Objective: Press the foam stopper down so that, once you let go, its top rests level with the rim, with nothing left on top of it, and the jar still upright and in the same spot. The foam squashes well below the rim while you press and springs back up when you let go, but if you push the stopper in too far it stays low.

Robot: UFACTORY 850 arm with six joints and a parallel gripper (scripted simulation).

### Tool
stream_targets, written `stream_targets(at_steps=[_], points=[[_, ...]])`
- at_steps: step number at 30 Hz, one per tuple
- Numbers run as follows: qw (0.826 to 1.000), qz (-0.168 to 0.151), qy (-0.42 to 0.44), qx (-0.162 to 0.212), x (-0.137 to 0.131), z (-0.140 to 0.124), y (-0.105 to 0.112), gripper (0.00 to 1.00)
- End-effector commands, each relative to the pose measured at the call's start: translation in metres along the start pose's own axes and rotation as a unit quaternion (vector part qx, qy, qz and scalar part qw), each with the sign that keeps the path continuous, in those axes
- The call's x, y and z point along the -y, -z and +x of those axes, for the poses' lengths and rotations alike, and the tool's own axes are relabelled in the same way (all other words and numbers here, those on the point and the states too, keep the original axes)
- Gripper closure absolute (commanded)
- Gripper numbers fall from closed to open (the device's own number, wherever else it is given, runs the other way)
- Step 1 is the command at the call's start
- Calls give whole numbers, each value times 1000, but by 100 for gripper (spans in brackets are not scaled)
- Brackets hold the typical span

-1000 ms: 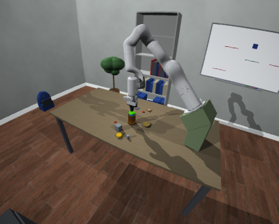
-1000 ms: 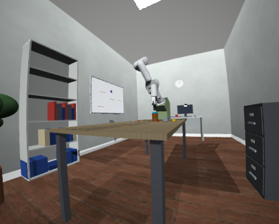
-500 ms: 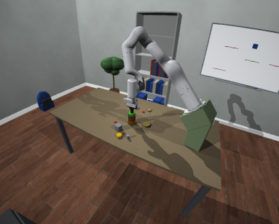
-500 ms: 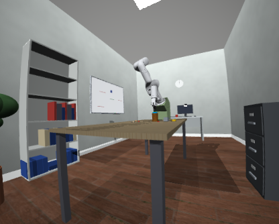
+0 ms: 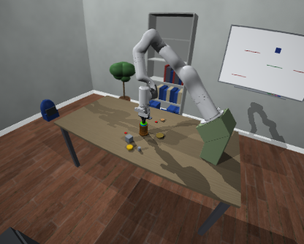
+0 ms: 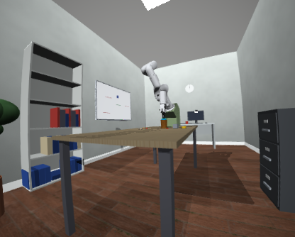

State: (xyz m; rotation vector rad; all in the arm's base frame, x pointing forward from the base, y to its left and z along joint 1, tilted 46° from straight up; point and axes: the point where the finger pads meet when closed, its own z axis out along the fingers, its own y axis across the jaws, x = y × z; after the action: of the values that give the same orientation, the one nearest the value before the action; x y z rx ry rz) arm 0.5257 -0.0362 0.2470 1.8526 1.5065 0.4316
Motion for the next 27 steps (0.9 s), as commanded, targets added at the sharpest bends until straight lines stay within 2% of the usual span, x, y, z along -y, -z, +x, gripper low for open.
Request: stream_targets(at_steps=[1,27], points=[[1000,0,0,0,0,0,-1,100],[1000,0,0,0,0,0,-14,100]])
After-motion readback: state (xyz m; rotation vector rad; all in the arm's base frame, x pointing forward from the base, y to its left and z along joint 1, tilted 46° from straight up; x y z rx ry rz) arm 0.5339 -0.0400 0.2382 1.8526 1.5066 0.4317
